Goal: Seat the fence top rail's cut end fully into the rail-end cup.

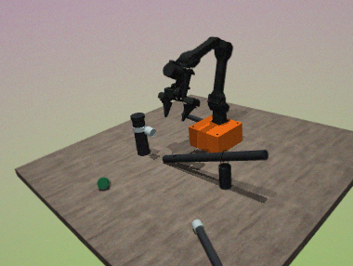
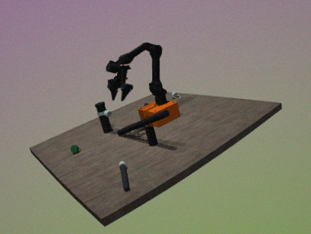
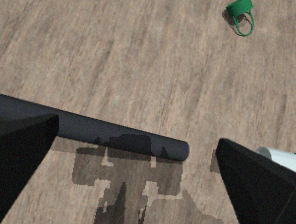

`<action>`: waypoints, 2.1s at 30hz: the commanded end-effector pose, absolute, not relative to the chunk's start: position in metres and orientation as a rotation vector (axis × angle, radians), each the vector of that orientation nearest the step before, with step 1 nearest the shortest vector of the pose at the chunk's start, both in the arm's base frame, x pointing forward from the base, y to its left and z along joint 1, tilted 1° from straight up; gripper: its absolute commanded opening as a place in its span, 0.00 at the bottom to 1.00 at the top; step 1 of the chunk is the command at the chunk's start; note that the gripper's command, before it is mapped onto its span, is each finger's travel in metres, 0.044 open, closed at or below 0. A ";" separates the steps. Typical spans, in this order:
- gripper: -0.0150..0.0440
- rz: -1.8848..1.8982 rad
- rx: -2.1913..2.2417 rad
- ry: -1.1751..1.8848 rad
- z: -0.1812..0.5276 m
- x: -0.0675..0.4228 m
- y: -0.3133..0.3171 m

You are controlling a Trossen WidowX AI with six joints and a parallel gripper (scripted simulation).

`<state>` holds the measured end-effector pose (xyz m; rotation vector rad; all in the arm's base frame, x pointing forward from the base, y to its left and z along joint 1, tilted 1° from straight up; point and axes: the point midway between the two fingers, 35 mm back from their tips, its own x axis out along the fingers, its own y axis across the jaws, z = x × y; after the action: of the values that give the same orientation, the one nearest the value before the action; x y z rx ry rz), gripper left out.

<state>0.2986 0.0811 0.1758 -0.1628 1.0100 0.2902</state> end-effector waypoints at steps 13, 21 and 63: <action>1.00 -0.141 0.424 1.253 0.144 0.302 0.102; 1.00 -0.770 0.934 1.339 0.102 0.301 0.123; 1.00 -0.994 1.065 1.308 0.039 0.300 0.130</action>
<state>0.3011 0.1311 0.0463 1.0667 1.3115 -0.9861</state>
